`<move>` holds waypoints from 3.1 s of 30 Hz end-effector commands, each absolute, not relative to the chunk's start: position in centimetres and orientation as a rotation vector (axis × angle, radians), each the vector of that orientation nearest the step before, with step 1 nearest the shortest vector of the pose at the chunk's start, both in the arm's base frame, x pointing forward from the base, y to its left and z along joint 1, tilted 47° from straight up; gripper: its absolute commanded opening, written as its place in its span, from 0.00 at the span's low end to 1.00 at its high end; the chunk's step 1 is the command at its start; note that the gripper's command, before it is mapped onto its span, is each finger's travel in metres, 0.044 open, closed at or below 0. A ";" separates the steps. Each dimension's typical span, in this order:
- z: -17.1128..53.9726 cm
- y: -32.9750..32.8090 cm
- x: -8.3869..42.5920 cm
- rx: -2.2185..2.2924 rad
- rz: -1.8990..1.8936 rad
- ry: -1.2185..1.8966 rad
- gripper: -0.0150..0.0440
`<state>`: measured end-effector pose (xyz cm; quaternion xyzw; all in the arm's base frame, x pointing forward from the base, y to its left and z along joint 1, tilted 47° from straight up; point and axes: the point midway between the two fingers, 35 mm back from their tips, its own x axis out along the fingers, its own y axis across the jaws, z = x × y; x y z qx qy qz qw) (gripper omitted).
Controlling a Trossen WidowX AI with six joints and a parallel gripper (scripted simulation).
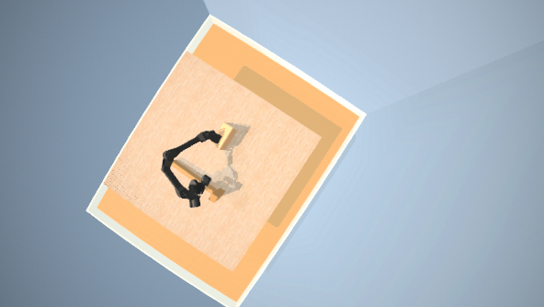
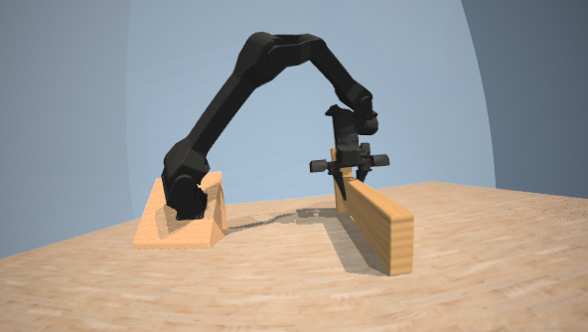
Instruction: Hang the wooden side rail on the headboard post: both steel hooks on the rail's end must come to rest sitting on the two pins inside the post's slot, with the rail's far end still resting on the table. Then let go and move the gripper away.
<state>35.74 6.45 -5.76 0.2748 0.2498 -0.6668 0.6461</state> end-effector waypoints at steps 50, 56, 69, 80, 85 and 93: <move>-6.0 7.5 35.9 0.631 -1.498 0.569 0.25; -6.0 7.4 35.9 0.631 -1.498 0.569 0.25; -6.2 7.3 35.9 0.631 -1.498 0.569 0.25; -6.3 7.2 35.9 0.631 -1.498 0.569 0.25; -6.4 7.1 35.9 0.631 -1.498 0.569 0.25; -6.5 7.0 35.9 0.631 -1.498 0.569 0.25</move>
